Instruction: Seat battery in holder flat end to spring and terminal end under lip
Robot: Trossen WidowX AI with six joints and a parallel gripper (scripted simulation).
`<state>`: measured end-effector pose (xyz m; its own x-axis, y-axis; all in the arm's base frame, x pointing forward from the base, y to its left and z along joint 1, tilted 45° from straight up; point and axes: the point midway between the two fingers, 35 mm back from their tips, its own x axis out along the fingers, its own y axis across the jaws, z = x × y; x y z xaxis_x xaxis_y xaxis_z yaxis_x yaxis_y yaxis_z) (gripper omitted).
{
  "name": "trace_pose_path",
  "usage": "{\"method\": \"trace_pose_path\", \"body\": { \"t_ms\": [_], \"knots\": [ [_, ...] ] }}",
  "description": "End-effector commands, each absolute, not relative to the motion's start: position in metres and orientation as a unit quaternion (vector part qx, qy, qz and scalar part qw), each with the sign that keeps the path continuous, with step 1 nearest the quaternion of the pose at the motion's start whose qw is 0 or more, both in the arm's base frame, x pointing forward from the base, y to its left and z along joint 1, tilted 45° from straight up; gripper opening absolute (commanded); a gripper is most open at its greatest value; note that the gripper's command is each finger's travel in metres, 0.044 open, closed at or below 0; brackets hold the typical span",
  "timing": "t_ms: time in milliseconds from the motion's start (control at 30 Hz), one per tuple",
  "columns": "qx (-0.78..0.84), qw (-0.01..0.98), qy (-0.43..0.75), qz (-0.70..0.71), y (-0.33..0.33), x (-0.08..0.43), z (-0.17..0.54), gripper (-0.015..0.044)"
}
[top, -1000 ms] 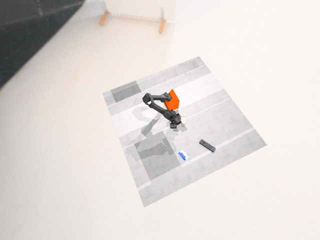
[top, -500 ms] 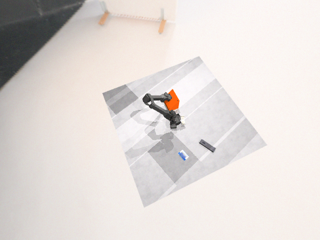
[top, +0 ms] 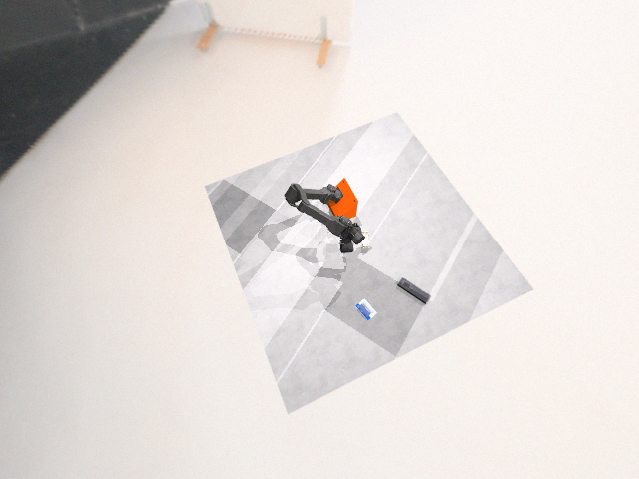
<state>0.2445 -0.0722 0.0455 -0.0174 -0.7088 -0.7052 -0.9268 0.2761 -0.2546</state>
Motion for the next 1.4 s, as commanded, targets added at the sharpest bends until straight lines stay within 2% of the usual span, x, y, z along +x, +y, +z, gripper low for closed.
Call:
{"method": "trace_pose_path", "body": {
  "t_ms": [0, 733, 1367],
  "knots": [
    [-0.58, 0.393, 0.701, 0.137, -0.068, 0.245, 0.051, 0.0064],
    [-0.362, 0.604, 0.692, -0.157, -0.017, 0.268, 0.02, 0.0064],
    [-0.124, 0.693, 0.587, -0.399, 0.029, 0.277, -0.008, 0.0064]
  ]
}}
